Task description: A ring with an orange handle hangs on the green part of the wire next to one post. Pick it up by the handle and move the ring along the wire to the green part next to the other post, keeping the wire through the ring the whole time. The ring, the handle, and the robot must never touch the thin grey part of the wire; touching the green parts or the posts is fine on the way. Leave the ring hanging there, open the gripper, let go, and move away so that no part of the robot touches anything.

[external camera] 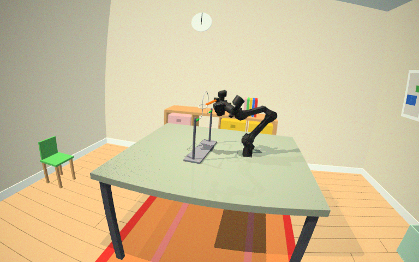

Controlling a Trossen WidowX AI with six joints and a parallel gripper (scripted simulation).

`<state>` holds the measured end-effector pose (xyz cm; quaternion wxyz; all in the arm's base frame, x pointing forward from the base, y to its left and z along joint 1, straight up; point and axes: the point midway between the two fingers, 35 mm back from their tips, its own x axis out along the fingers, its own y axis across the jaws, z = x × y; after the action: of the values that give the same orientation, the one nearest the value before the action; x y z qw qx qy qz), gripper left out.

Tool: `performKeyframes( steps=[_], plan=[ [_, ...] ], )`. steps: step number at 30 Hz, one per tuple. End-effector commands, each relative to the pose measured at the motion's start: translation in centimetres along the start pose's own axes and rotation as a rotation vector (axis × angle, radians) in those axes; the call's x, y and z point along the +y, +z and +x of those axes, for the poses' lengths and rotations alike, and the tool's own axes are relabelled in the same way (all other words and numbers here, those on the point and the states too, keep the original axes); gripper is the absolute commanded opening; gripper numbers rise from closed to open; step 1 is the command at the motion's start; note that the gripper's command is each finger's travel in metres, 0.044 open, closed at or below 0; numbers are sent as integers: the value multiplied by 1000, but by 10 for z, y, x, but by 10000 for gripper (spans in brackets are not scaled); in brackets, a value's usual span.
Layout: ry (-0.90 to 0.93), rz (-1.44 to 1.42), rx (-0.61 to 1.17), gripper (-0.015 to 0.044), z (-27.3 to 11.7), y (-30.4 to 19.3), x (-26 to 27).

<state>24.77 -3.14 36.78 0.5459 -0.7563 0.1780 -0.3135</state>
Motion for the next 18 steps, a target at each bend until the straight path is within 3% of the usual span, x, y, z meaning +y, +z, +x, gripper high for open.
performKeyframes(
  steps=[1,18],
  plan=[
    [-22,-30,-4,-150,0,0,1],
    [47,53,7,-150,-1,-2,29]
  ],
)
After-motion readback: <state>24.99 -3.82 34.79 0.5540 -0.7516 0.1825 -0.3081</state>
